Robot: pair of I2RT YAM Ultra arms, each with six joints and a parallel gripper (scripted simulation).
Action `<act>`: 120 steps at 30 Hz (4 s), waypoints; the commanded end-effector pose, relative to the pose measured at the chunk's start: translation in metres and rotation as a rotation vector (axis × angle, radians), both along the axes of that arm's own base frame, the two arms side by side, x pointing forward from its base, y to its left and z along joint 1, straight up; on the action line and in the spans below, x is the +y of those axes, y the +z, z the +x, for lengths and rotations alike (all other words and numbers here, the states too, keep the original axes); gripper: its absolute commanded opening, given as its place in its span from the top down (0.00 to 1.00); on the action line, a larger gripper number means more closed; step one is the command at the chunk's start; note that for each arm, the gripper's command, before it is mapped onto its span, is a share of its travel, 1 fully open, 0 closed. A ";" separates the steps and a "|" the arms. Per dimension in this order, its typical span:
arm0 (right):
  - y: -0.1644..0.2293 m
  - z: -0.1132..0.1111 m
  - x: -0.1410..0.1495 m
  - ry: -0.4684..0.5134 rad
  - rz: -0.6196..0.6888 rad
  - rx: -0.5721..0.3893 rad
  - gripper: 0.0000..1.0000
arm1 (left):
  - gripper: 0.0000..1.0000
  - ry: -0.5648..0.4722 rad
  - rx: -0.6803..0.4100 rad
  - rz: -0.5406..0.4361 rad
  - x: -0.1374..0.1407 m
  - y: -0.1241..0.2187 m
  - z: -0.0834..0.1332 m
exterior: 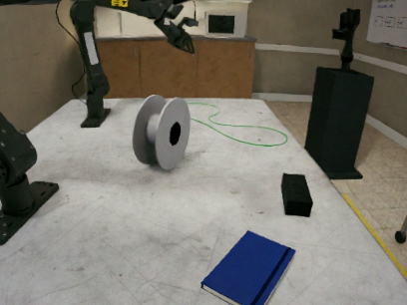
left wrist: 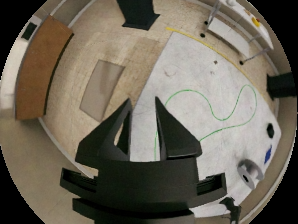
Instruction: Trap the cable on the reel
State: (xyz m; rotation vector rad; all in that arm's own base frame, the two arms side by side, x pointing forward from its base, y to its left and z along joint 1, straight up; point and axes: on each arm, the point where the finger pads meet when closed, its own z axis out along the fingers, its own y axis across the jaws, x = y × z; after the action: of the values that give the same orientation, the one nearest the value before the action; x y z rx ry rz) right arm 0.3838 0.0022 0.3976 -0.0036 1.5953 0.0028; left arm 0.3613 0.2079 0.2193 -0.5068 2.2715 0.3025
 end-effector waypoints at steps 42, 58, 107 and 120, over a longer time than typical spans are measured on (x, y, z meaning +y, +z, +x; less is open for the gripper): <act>0.034 -0.011 -0.007 -0.023 0.002 -0.084 0.25 | 0.70 -0.099 0.760 -0.374 -0.045 -0.130 -0.076; 0.034 -0.011 -0.007 -0.023 0.002 -0.084 0.25 | 0.70 -0.101 0.772 -0.381 -0.046 -0.158 -0.077; 0.034 -0.011 -0.007 -0.023 0.002 -0.084 0.25 | 0.70 -0.084 0.712 -0.352 -0.035 -0.186 -0.069; 0.034 -0.011 -0.007 -0.023 0.002 -0.084 0.25 | 0.70 -0.079 0.740 -0.373 -0.038 -0.205 -0.078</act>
State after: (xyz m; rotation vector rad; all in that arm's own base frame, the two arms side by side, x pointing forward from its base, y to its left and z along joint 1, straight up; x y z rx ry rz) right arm 0.3838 0.0022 0.3976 -0.0036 1.5953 0.0028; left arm 0.2821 0.1626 0.0132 -0.5474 3.1152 -0.0145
